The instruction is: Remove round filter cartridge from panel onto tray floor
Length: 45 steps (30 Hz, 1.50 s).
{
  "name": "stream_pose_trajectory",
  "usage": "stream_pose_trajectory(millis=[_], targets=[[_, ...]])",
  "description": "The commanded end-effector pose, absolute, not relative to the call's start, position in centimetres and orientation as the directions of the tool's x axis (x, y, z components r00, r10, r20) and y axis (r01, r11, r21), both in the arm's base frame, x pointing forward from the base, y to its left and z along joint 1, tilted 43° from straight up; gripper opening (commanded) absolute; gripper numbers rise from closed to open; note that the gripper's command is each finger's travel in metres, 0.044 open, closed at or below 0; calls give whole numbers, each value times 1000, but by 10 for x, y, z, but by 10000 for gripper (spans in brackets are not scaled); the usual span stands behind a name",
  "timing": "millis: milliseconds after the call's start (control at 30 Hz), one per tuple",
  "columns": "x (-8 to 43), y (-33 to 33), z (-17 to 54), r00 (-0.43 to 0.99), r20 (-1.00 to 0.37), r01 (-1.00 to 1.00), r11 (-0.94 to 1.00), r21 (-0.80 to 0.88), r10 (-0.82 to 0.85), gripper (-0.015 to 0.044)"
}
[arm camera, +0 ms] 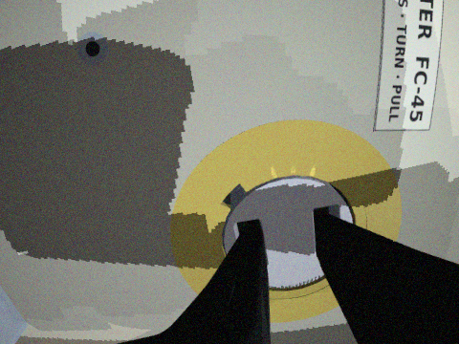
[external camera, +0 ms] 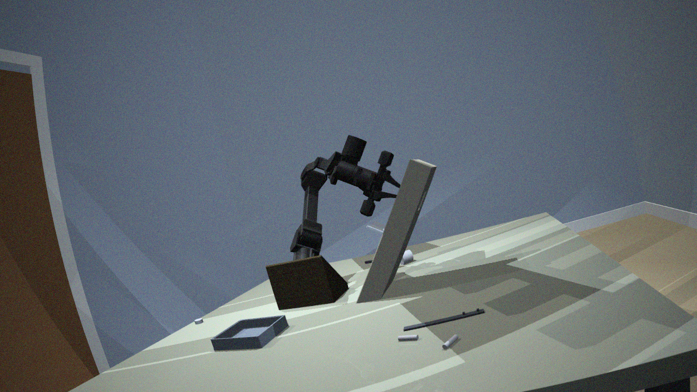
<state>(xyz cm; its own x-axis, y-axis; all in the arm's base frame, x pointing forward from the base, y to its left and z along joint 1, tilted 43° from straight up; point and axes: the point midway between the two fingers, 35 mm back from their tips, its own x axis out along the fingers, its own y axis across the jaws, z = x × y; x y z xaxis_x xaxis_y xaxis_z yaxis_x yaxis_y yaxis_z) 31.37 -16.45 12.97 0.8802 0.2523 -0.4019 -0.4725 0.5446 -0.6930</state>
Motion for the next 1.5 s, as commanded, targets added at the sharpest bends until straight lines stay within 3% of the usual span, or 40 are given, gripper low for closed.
stream_pose_trajectory(millis=[0, 467, 900, 1467], targets=[[318, -162, 128, 877, -407, -469, 638, -610, 255, 0], [318, -162, 128, 877, -407, -366, 904, -220, 255, 0], [318, -162, 128, 877, -407, -206, 965, 161, 255, 0], [272, -179, 146, 869, -422, -229, 966, 118, 258, 0]])
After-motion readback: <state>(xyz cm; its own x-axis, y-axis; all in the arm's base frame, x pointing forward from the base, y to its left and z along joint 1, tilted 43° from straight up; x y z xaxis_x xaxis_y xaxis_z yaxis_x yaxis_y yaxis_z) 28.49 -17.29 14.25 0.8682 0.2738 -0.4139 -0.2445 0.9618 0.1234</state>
